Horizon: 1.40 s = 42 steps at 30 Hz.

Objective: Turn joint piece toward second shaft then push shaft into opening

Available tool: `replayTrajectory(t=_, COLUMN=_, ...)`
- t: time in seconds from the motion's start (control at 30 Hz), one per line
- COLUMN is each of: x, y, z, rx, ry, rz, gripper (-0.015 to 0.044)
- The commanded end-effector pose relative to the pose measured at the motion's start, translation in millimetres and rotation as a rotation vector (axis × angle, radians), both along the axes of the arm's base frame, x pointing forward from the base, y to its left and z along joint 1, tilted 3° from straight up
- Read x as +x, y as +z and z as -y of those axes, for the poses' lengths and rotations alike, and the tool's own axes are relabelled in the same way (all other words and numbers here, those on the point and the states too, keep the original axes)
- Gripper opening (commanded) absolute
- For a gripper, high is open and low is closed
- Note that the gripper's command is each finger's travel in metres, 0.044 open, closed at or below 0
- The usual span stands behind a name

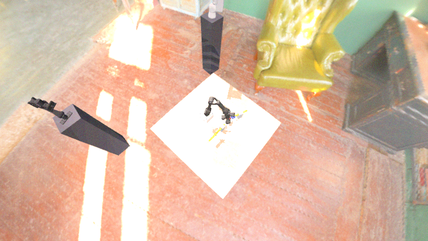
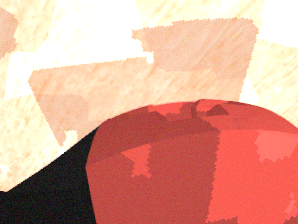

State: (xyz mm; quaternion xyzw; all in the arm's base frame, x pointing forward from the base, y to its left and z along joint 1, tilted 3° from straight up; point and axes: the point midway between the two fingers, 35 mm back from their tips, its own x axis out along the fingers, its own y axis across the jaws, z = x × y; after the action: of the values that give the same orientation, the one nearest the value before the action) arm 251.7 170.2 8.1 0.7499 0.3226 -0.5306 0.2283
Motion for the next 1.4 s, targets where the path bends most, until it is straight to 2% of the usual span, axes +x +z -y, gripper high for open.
replayTrajectory(t=0.0, x=0, y=0, z=0, rx=0.000, ry=0.000, rz=0.000, gripper=0.0094)
replayTrajectory(t=0.13, x=0, y=0, z=0, rx=0.000, ry=0.000, rz=0.000, gripper=0.0000)
replayTrajectory(t=0.33, x=0, y=0, z=0, rx=-0.006, ry=0.011, rz=-0.004, gripper=0.0000)
replayTrajectory(t=1.37, x=9, y=10, z=13, rx=-0.291, ry=0.437, rz=-0.134, gripper=0.0000)
